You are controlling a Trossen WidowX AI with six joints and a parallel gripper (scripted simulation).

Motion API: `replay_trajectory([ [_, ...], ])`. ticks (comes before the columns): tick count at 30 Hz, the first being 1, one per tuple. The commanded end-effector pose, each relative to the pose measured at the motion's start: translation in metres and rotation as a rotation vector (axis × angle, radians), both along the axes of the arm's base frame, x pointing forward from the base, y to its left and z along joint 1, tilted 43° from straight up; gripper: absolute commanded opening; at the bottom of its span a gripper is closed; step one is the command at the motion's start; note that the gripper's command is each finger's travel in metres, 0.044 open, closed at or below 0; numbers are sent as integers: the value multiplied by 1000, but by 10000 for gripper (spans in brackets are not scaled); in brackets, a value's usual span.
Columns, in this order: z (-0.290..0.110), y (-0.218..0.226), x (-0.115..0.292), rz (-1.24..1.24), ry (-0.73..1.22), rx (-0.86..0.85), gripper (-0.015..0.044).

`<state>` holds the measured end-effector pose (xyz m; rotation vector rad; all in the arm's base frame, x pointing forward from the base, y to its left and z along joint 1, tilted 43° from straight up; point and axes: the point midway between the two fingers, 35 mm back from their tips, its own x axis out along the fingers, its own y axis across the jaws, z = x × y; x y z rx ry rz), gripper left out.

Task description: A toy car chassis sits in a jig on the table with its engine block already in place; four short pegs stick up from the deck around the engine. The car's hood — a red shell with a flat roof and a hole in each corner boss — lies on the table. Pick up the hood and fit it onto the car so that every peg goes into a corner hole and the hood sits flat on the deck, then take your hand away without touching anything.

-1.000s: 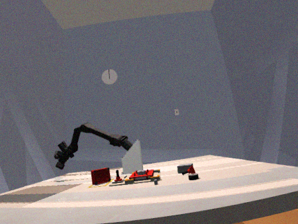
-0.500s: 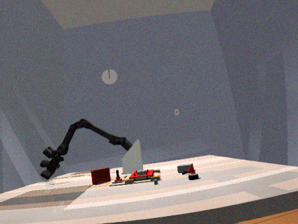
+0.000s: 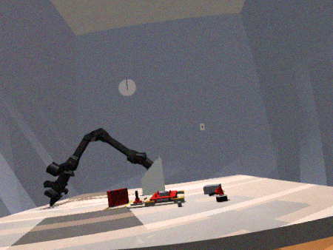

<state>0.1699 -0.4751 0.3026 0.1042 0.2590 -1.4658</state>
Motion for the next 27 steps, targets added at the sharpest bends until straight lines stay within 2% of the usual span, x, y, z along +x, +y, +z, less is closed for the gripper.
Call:
replay_trajectory([
  [1,-27,32,41,53,-9,90,0],
  [7,-80,105,101,159,39,270,0],
  [13,-130,188,131,234,179,419,0],
  [18,-167,261,133,289,358,499,0],
  [23,-192,325,116,339,561,513,0],
  [27,-199,350,103,362,660,496,0],
])
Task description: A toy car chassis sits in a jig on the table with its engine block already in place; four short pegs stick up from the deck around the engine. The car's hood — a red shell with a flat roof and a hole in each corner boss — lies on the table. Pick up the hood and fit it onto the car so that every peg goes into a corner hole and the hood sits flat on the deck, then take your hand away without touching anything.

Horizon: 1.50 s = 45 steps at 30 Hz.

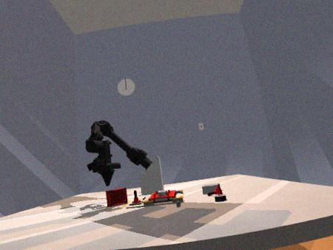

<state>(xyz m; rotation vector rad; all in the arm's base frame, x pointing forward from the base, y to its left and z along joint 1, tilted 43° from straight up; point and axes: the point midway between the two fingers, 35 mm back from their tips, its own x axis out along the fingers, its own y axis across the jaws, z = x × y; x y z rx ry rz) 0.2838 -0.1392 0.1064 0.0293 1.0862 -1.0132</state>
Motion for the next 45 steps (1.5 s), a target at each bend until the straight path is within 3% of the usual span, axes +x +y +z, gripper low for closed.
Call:
replay_trajectory([
  [1,-3,14,-11,25,54,-26,0],
  [16,-35,-17,-8,25,54,-27,0],
  [45,-43,-8,5,25,54,-24,0],
])
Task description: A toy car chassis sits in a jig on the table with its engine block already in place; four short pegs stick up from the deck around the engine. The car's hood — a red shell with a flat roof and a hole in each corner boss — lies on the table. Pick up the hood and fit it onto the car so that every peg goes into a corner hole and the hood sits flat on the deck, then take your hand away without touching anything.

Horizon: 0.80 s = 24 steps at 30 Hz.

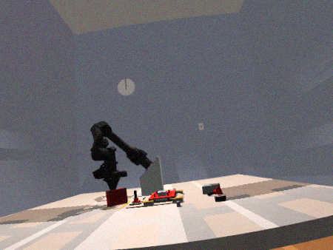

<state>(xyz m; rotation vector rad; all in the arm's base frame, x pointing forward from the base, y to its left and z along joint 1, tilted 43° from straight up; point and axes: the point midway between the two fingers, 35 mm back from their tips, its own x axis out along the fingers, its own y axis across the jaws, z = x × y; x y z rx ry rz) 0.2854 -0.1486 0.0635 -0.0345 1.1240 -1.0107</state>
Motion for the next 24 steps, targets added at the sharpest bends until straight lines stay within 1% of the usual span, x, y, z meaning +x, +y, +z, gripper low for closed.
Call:
replay_trajectory([
  [1,0,2,3,0,-5,1,0],
  [24,-8,11,15,0,-5,3,0],
])
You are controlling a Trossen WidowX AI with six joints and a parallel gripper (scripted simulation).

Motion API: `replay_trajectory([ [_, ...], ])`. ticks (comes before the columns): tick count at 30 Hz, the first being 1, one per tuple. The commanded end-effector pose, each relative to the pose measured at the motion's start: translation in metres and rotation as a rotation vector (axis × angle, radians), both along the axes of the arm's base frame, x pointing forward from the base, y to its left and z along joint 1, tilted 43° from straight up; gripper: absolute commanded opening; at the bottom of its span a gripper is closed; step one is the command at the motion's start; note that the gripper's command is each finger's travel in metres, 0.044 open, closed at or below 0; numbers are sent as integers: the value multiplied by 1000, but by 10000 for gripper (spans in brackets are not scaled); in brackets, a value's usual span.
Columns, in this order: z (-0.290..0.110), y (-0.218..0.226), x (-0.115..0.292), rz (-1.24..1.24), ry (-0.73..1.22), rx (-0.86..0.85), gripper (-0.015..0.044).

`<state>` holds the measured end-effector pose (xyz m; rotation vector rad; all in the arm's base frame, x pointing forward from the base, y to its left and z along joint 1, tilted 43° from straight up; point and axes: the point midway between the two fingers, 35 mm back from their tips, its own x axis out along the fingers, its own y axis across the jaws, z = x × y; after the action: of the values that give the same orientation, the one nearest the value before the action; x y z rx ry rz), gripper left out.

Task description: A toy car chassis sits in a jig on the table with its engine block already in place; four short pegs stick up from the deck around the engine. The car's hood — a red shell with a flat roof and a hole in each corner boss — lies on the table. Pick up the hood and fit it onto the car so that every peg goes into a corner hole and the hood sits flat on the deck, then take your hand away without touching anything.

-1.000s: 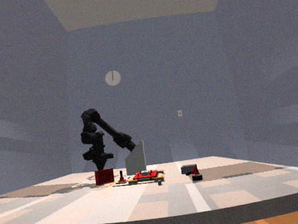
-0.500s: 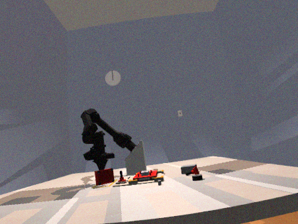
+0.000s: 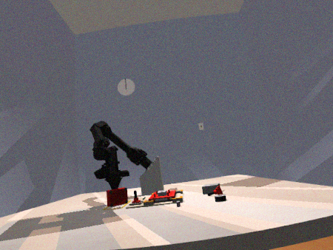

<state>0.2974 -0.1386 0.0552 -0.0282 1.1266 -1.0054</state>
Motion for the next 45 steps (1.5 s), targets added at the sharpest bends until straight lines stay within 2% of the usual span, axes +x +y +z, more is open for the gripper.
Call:
replay_trajectory([
  [1,0,2,3,-1,-4,-5,0],
  [37,-13,17,20,-1,-4,-5,0],
  [41,3,34,20,-1,-4,-2,0],
  [45,37,65,14,-1,-4,-3,0],
])
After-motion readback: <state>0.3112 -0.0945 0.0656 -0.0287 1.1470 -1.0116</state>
